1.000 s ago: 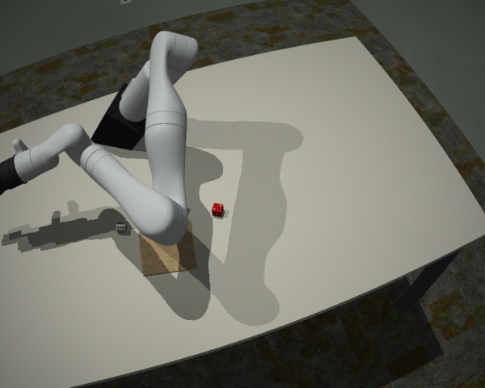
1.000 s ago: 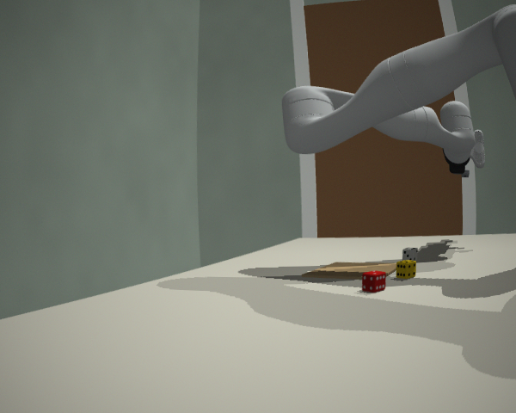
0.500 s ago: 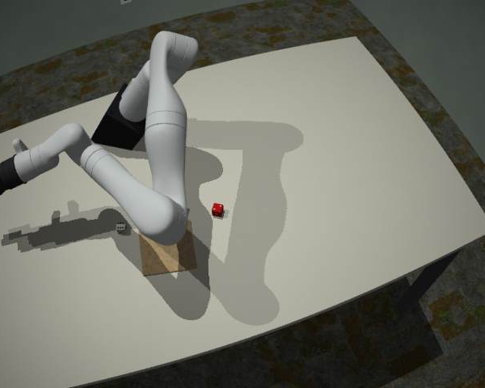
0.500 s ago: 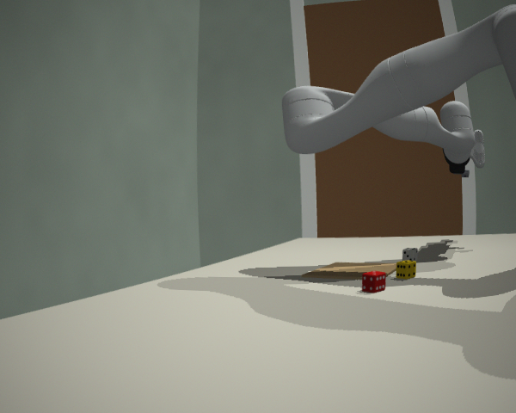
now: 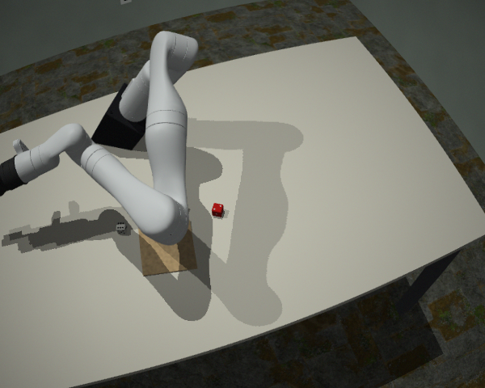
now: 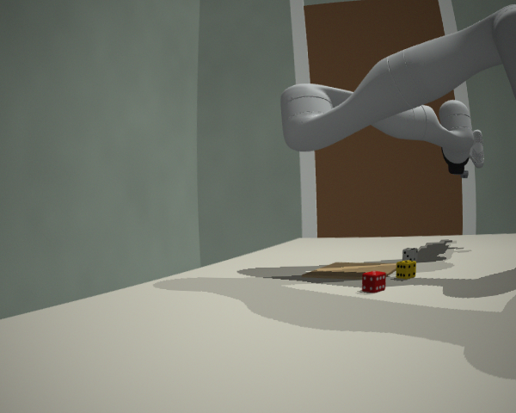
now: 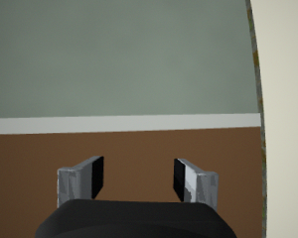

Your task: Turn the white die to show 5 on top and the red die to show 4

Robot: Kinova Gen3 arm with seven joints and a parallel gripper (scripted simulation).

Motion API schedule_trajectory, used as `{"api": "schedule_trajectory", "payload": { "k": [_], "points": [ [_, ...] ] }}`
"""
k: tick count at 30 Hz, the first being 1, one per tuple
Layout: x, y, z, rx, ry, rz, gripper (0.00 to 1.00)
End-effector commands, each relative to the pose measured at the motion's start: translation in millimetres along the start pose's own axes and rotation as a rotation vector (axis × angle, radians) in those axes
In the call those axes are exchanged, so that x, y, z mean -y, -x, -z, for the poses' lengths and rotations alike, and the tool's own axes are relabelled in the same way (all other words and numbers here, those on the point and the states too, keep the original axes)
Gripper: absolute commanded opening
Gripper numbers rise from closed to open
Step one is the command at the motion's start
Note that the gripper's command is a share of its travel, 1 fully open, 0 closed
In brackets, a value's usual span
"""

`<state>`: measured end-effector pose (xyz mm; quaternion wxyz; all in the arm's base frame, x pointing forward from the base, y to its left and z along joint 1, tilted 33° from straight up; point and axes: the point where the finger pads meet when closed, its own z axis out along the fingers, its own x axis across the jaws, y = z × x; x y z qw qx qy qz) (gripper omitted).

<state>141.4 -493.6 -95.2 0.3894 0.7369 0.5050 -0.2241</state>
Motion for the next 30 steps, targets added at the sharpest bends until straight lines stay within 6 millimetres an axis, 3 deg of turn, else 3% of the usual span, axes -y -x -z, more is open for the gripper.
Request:
{"api": "schedule_trajectory", "payload": {
  "k": [1,21,30],
  "points": [
    [0.3,1.3,3.4,-0.007,-0.011,-0.010,1.00],
    [-15.7,-12.1,38.7,-0.150,-0.073,-0.075,1.00],
    [-32.3,-26.2,75.3,-0.298,-0.136,-0.141,1.00]
  ]
}}
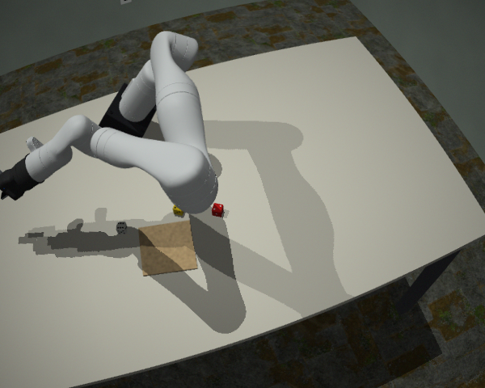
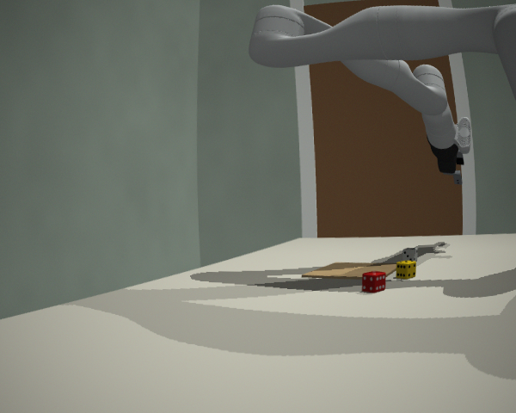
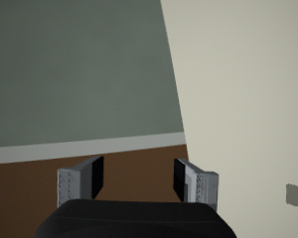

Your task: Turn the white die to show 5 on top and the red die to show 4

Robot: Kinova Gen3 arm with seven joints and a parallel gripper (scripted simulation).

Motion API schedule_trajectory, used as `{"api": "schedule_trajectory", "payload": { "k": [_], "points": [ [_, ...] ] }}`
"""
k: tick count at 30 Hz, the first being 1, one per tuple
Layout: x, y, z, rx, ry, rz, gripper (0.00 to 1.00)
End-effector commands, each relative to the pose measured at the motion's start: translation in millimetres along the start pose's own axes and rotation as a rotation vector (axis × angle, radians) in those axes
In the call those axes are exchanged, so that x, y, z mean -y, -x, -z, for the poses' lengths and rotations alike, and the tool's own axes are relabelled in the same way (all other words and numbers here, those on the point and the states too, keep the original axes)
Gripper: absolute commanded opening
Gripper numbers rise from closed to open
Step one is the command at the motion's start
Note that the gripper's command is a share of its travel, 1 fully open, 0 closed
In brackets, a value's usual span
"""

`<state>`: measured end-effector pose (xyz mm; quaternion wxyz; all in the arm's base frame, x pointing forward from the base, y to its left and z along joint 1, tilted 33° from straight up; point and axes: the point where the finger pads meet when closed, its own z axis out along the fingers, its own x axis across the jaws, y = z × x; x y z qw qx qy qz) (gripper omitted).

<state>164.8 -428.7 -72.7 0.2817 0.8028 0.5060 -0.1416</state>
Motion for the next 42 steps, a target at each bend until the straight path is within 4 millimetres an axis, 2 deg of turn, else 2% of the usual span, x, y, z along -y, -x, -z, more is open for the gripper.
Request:
{"api": "schedule_trajectory", "payload": {
  "k": [1,6,8,15,23,29,42],
  "points": [
    [-15.2,-3.5,18.1,-0.058,-0.011,-0.064,1.00],
    [-21.0,-19.9,38.5,-0.153,-0.050,-0.105,1.00],
    [-21.0,-19.9,38.5,-0.153,-0.050,-0.105,1.00],
    [-27.6,-39.3,63.4,-0.266,-0.097,-0.151,1.00],
    [-35.8,-46.0,81.1,-0.324,-0.118,-0.175,1.00],
    [-35.3,-52.8,85.6,-0.352,-0.132,-0.187,1.00],
    [-35.3,-52.8,85.6,-0.352,-0.132,-0.187,1.00]
  ]
}}
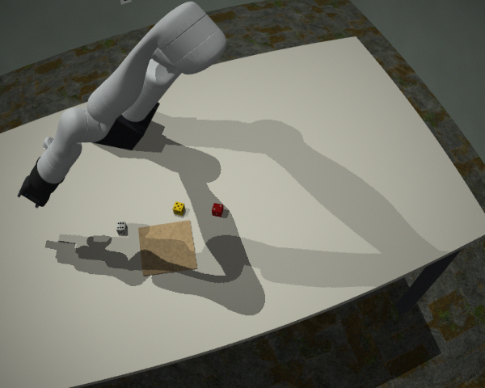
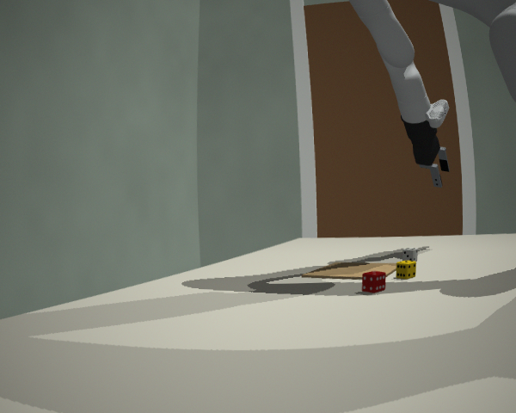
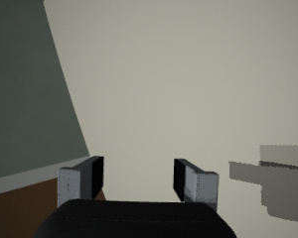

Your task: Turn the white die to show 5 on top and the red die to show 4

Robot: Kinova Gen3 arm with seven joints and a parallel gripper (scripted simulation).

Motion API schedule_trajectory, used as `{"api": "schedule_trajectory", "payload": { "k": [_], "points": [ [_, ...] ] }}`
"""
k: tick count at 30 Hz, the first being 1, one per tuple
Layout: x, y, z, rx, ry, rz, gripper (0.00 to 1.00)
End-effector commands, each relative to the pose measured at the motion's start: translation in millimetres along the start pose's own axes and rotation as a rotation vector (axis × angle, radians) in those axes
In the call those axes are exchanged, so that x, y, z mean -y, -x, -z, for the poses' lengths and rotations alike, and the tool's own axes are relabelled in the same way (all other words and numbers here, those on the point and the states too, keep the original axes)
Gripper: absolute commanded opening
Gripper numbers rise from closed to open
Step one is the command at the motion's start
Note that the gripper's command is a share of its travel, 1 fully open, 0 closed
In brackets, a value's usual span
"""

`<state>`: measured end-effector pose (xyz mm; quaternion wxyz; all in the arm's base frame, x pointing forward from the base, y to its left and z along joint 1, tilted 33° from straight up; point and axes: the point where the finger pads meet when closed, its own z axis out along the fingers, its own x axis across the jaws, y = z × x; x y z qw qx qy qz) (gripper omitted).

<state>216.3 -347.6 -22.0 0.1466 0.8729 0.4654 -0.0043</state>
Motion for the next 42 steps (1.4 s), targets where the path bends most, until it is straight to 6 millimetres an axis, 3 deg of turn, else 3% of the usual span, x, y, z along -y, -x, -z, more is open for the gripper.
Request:
{"api": "schedule_trajectory", "payload": {
  "k": [1,42],
  "points": [
    [-1.0,3.5,1.1,0.004,0.000,-0.011,1.00],
    [0.1,-6.6,5.4,-0.033,-0.015,-0.027,1.00]
  ]
}}
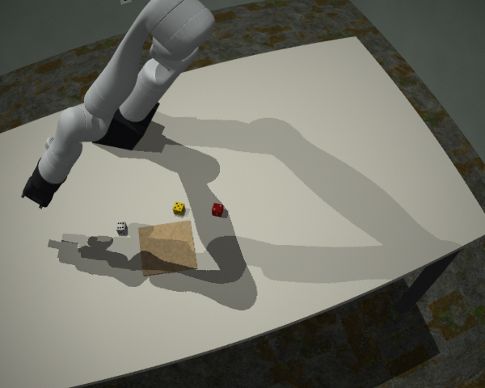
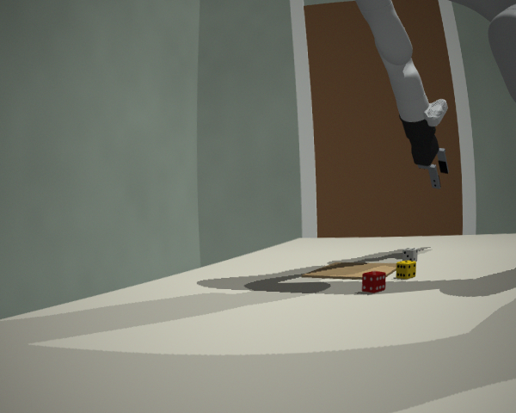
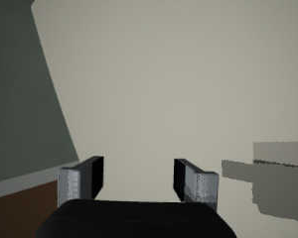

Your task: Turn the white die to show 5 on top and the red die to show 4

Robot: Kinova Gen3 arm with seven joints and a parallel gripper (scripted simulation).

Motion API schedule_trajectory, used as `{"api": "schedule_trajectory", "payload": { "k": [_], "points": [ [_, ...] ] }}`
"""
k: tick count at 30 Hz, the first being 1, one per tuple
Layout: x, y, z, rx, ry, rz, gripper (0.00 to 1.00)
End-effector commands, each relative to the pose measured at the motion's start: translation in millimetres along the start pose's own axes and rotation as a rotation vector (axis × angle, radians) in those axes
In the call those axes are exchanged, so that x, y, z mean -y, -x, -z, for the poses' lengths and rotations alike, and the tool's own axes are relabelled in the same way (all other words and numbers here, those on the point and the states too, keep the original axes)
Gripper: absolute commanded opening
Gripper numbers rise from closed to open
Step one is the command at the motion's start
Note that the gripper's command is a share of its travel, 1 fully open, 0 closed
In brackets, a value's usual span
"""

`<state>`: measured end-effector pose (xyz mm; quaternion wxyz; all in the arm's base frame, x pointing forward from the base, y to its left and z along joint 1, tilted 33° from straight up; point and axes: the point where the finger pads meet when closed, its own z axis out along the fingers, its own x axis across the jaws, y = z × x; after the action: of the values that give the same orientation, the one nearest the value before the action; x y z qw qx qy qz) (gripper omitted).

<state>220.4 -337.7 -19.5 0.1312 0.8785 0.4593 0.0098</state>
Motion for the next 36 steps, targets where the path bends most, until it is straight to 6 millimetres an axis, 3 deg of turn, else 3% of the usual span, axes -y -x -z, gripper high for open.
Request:
{"api": "schedule_trajectory", "payload": {
  "k": [1,27,36],
  "points": [
    [-1.1,3.3,1.1,0.005,0.001,-0.007,1.00],
    [-2.0,-2.1,5.4,-0.015,-0.005,-0.015,1.00],
    [-3.8,-12.8,14.0,-0.059,-0.025,-0.037,1.00]
  ]
}}
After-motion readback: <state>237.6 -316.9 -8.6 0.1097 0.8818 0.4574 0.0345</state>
